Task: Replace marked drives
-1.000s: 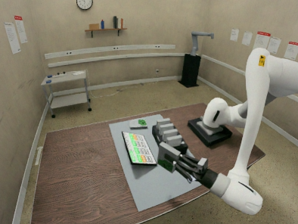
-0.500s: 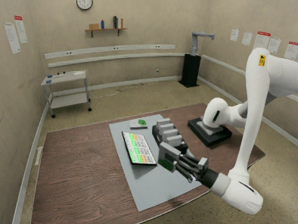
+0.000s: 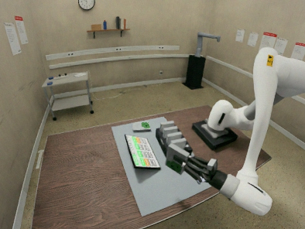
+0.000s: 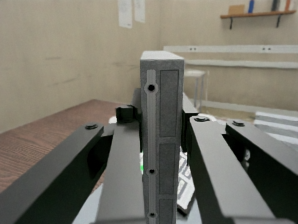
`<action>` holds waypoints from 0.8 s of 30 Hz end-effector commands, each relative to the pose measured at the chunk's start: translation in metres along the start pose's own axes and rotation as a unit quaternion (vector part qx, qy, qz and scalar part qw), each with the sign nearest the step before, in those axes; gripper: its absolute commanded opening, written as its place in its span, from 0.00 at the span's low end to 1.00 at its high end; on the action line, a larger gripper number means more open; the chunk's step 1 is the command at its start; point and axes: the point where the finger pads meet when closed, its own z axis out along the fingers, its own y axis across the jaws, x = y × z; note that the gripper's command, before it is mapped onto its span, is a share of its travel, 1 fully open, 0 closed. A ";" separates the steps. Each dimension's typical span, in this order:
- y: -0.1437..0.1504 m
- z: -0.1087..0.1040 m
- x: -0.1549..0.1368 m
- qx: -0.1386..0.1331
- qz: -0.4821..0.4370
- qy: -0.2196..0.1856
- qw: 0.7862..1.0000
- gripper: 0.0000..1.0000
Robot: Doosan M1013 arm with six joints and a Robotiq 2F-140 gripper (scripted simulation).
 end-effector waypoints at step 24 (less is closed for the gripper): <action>0.106 -0.042 0.001 0.000 0.001 0.000 1.000 0.10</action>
